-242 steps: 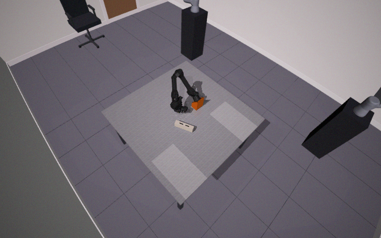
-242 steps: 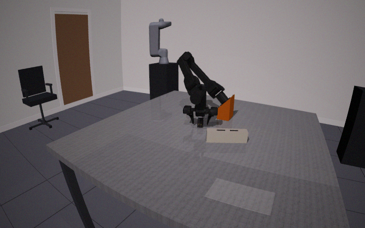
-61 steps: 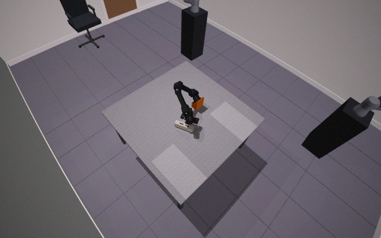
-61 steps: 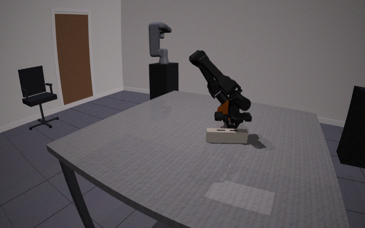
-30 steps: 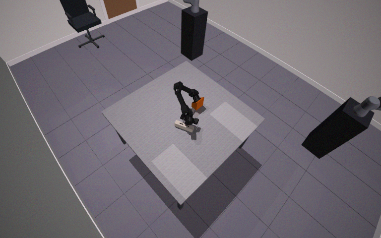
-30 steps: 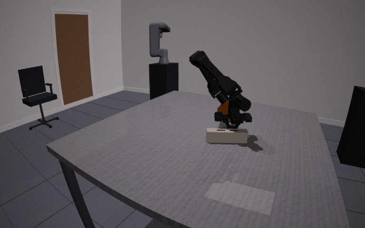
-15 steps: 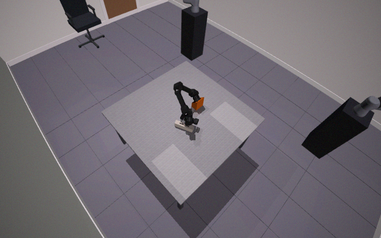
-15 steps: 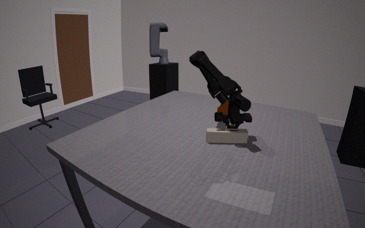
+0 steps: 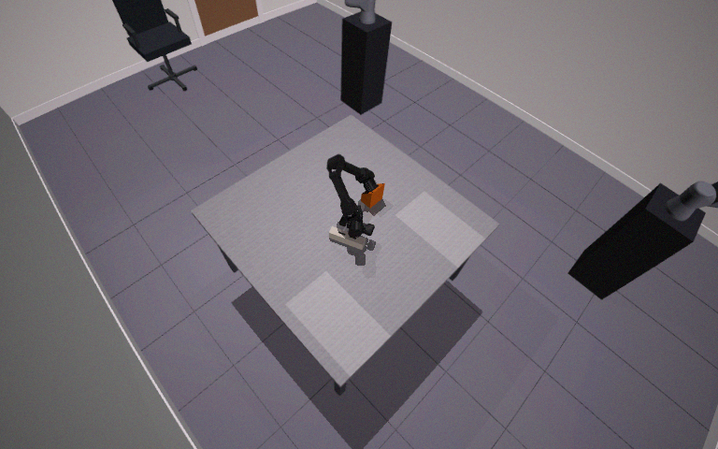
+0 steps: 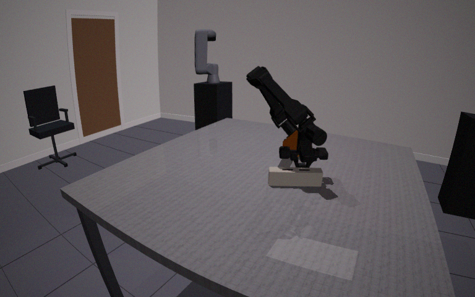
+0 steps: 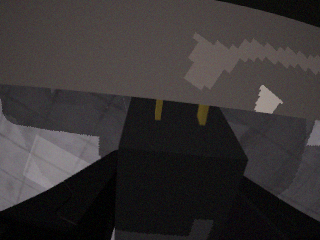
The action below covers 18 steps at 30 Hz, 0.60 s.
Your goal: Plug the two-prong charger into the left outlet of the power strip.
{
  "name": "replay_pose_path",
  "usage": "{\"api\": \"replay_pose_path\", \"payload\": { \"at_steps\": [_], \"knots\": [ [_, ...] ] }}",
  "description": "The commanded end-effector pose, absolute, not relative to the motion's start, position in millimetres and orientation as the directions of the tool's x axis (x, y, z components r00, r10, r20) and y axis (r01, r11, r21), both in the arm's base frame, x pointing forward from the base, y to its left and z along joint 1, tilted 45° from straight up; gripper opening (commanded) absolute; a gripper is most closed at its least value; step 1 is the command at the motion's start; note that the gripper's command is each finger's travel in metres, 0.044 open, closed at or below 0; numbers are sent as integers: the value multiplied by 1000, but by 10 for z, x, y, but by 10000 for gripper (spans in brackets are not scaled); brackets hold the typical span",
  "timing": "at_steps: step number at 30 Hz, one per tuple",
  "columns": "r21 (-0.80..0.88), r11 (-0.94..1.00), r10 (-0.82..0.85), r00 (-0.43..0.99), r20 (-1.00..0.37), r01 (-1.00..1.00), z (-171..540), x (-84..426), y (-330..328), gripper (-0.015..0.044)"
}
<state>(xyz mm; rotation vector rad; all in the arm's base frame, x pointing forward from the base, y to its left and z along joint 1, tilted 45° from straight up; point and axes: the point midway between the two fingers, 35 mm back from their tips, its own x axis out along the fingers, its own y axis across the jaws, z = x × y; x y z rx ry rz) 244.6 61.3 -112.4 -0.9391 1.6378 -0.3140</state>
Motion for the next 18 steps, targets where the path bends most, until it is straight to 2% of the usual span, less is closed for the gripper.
{"api": "replay_pose_path", "payload": {
  "at_steps": [1,18],
  "knots": [
    [-650,639,-717,-12,-697,-411,-1123,2468,620,0],
    [-650,639,-717,-12,-697,-411,-1136,2515,635,0]
  ]
}}
